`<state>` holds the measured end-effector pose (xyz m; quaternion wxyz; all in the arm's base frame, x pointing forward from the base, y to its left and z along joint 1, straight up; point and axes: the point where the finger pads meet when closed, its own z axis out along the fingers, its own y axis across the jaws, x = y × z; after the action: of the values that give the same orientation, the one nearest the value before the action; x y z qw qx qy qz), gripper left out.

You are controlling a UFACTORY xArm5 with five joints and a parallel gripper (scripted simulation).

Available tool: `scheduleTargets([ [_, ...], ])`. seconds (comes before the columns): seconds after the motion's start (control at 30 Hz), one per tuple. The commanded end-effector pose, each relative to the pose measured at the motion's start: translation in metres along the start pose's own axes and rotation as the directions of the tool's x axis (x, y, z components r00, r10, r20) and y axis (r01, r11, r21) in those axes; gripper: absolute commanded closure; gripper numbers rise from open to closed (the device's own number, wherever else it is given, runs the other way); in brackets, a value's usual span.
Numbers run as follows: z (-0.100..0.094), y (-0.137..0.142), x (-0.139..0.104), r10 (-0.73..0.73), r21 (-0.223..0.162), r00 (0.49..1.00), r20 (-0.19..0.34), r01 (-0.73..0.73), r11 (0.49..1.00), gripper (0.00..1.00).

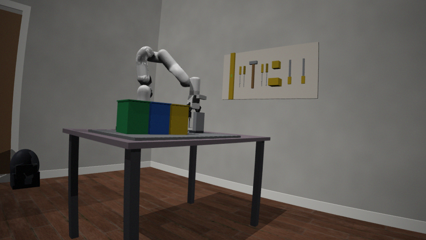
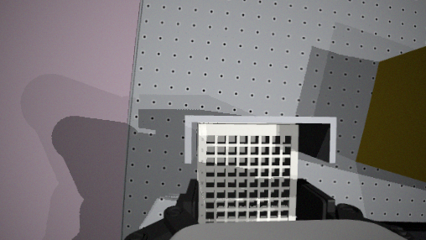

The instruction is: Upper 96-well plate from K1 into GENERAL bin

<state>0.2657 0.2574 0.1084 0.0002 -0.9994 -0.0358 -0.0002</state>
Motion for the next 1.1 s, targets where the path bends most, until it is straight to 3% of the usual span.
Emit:
scheduleTargets([
  [0.0,-0.011,-0.001,0.001,0.0,0.002,1.0,-0.003,0.0,1.0,1.0],
  [1.07,-0.058,-0.001,0.001,0.0,0.002,1.0,-0.003,0.0,1.0,1.0],
])
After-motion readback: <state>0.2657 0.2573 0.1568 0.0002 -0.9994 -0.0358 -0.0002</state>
